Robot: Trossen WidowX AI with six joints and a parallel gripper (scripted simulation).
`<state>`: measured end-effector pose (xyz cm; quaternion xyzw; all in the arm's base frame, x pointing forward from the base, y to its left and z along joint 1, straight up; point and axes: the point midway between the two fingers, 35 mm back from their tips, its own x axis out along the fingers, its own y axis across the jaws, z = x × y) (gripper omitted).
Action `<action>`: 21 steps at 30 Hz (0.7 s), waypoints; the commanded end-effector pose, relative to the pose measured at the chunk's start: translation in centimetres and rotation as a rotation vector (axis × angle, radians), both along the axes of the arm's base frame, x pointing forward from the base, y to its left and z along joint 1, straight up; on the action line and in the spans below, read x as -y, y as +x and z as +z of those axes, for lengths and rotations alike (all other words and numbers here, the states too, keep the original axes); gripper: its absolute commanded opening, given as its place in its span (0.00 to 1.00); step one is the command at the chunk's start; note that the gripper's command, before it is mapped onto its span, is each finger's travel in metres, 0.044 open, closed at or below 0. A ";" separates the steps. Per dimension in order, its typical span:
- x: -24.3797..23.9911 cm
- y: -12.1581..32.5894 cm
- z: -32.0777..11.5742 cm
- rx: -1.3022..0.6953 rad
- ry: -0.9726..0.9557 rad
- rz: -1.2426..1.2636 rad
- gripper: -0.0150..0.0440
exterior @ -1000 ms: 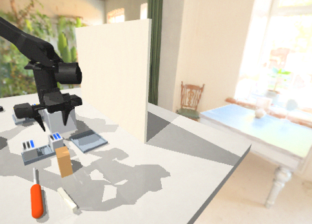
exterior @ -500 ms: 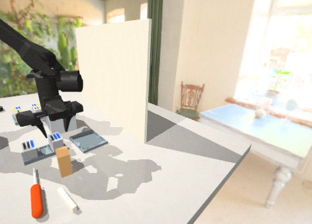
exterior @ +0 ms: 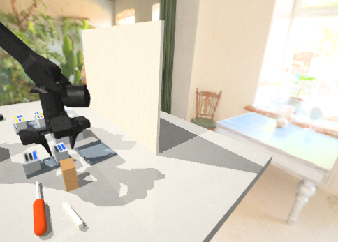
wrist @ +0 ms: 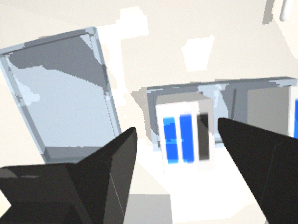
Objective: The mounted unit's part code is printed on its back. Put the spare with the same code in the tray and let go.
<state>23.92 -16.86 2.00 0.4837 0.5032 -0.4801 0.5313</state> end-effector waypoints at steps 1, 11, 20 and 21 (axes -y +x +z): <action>-0.1 -0.3 -1.1 -0.011 0.005 0.004 0.76; -0.1 -0.4 -2.0 -0.012 0.005 0.004 0.76; -0.1 -0.4 -2.0 -0.012 0.005 0.004 0.76; -0.2 -0.4 -1.9 -0.009 0.006 0.000 0.72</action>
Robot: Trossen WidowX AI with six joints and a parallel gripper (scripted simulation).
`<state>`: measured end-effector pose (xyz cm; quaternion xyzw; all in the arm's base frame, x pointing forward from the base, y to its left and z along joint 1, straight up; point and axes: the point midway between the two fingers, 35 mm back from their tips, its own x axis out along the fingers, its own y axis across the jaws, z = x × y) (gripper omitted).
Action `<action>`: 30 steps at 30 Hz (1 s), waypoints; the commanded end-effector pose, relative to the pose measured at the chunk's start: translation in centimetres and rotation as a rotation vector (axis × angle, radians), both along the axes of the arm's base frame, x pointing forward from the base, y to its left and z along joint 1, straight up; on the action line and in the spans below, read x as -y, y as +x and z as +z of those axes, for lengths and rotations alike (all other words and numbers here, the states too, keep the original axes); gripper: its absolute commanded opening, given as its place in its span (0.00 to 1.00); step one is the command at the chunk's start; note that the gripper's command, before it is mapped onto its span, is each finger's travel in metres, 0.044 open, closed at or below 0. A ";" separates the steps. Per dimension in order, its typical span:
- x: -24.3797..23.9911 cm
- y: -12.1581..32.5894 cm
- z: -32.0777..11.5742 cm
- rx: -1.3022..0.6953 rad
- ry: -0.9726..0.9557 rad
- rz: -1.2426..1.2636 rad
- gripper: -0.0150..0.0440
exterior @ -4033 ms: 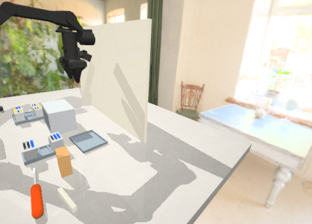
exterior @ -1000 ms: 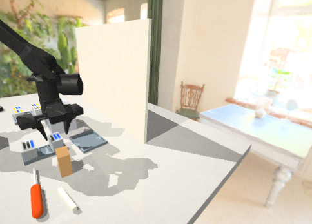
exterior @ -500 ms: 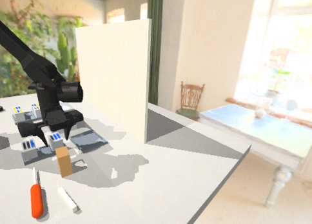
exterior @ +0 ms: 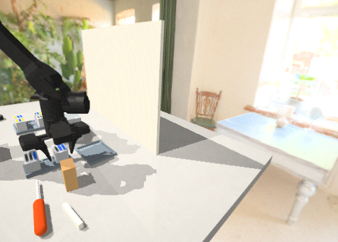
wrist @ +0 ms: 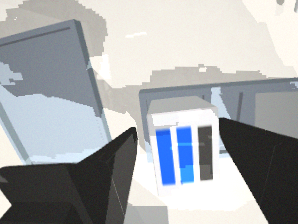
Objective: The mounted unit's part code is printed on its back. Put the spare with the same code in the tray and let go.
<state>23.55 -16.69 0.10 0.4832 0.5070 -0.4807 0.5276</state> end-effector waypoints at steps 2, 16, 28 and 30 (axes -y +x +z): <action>0.0 0.0 0.0 0.000 0.000 0.000 0.63; 0.0 0.0 0.0 0.000 0.000 0.000 0.25; 0.1 0.2 3.2 0.000 -0.001 0.002 0.25; 0.1 0.2 4.6 -0.001 -0.001 0.002 0.25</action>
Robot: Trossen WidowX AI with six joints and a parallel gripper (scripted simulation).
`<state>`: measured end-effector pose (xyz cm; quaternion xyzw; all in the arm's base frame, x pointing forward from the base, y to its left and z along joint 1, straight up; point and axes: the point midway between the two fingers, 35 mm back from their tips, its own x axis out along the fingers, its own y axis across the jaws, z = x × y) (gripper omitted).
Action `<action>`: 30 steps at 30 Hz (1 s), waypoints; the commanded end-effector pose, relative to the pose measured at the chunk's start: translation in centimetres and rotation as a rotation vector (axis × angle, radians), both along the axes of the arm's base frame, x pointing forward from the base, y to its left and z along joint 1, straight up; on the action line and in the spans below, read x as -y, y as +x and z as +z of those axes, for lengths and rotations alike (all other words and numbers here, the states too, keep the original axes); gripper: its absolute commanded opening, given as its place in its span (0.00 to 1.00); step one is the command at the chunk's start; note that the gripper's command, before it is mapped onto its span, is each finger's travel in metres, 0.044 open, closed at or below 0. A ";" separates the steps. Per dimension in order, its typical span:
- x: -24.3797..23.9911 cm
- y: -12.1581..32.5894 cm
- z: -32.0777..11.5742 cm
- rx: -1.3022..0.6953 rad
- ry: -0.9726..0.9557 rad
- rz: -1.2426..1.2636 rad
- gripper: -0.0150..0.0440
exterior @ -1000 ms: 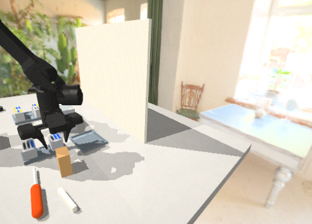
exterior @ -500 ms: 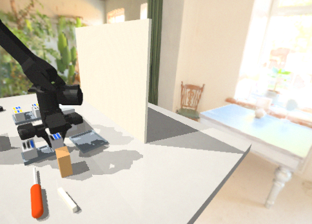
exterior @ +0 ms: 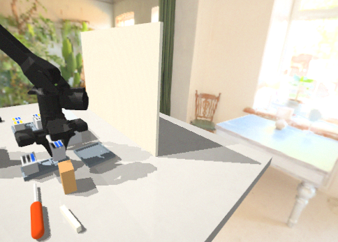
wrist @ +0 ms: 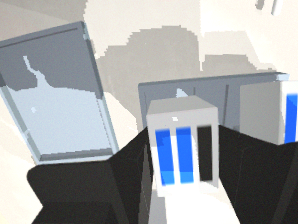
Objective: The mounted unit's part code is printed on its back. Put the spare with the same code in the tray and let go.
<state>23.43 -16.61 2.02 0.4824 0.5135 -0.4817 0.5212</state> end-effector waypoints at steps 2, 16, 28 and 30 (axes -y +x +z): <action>0.1 0.2 4.2 0.014 -0.012 0.003 0.25; 0.0 0.1 6.4 0.014 -0.010 0.001 0.25; -0.7 0.4 12.6 0.014 -0.011 0.004 0.25; -0.8 0.3 13.2 0.013 -0.012 0.004 0.25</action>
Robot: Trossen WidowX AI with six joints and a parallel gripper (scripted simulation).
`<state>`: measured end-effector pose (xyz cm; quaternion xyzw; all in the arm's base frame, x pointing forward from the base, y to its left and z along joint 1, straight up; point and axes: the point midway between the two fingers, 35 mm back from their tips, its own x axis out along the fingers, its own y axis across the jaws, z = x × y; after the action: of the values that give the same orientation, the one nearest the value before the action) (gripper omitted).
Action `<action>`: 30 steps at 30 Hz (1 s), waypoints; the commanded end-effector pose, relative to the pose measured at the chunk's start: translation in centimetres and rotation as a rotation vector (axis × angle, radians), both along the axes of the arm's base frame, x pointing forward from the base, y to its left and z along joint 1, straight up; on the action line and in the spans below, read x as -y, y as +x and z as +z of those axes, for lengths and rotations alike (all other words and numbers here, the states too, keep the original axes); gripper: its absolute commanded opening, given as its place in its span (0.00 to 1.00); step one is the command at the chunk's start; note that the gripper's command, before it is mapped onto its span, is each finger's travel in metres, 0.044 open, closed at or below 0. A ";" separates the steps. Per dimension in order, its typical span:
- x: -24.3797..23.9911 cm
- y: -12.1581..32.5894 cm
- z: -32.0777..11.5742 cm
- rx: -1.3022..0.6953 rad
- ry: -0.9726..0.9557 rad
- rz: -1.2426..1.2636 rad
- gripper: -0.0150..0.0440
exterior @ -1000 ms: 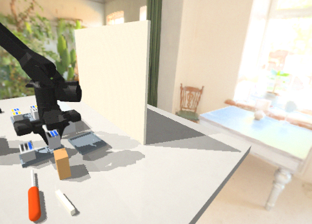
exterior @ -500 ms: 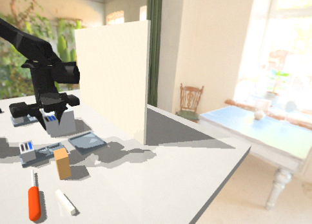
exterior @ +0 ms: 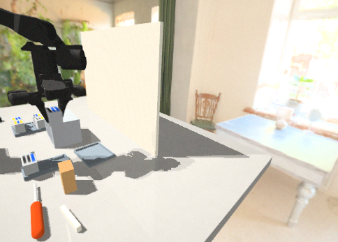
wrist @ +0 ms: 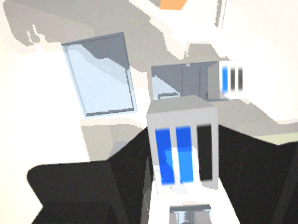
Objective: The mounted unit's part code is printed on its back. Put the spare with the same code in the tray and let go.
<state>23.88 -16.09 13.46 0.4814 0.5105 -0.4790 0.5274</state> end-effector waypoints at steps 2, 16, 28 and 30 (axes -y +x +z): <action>-0.3 -0.1 1.9 0.002 -0.004 -0.003 0.25; 0.6 3.8 2.5 0.006 -0.005 -0.003 0.25; 1.2 8.2 2.5 0.010 -0.006 -0.003 0.25; 1.3 8.9 2.5 0.011 -0.006 -0.003 0.25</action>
<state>31.38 -17.26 16.22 0.4836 0.5045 -0.4765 0.5335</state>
